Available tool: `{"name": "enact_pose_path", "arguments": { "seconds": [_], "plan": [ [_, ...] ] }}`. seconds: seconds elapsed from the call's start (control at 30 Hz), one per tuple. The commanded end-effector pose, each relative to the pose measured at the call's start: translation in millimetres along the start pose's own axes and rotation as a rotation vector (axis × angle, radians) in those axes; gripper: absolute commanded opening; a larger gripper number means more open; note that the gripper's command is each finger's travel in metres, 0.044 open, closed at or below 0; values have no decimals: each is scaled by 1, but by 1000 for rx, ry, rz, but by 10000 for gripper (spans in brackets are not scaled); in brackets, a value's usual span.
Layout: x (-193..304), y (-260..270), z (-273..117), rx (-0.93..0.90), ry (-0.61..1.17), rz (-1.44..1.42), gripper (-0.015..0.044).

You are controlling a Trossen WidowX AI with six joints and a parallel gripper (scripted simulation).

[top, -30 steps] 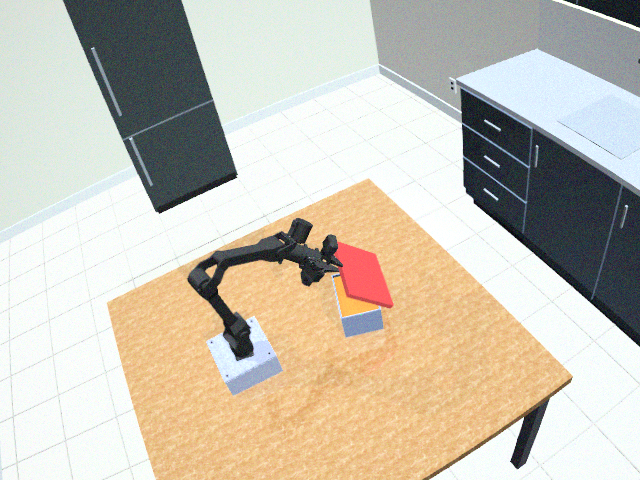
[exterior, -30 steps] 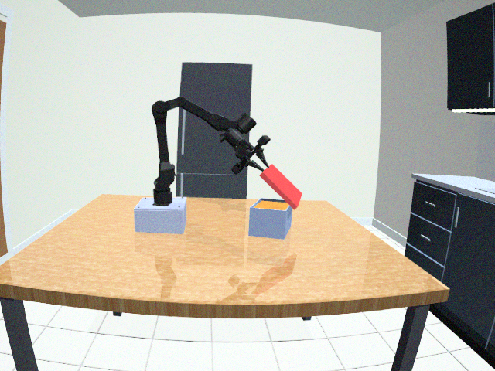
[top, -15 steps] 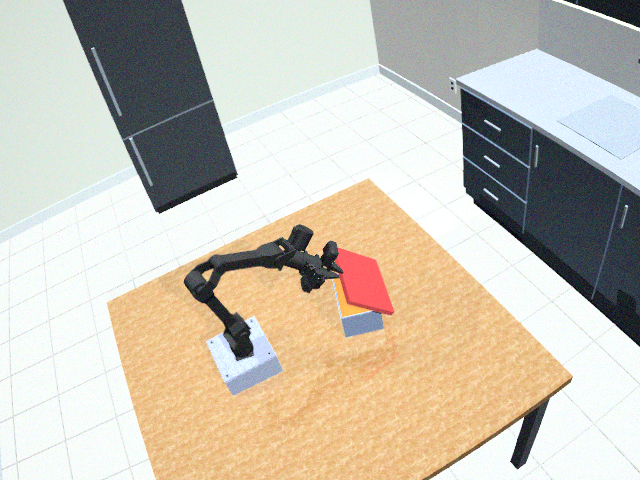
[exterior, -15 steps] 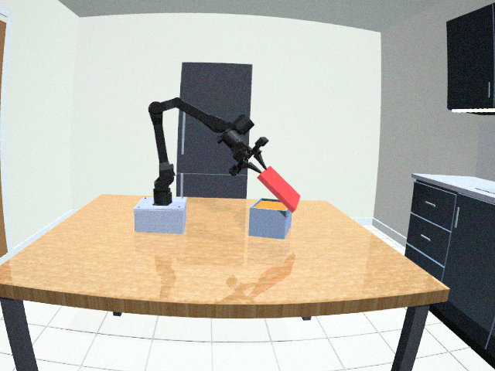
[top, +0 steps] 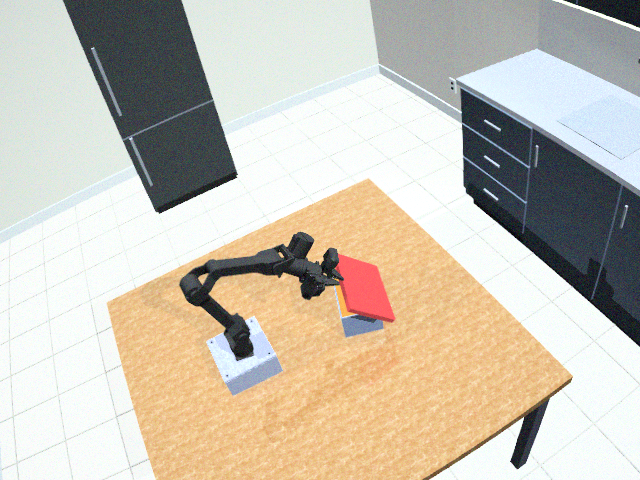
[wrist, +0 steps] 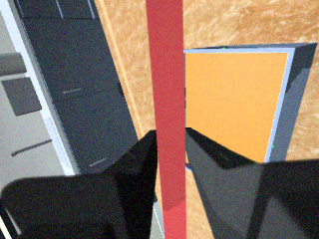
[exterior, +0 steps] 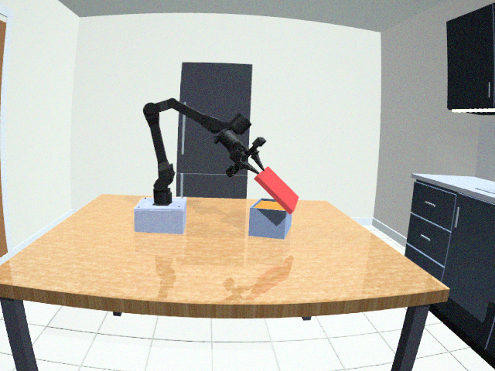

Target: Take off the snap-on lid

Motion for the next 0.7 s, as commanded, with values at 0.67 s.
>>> {"name": "enact_pose_path", "arguments": {
  "seconds": [0.67],
  "plan": [
    [-47, 7, -6, -15, 5, -1, 0]
  ]
}}
Point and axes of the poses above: the point midway between the two fingers, 35 mm back from their tips, its own z axis out along the fingers, its own y axis across the jaws, x = y × z, the point moved 1 cm from there along -z, back along the fingers, and after that the axes turned 8 degrees about z, right-handed, at the moved point
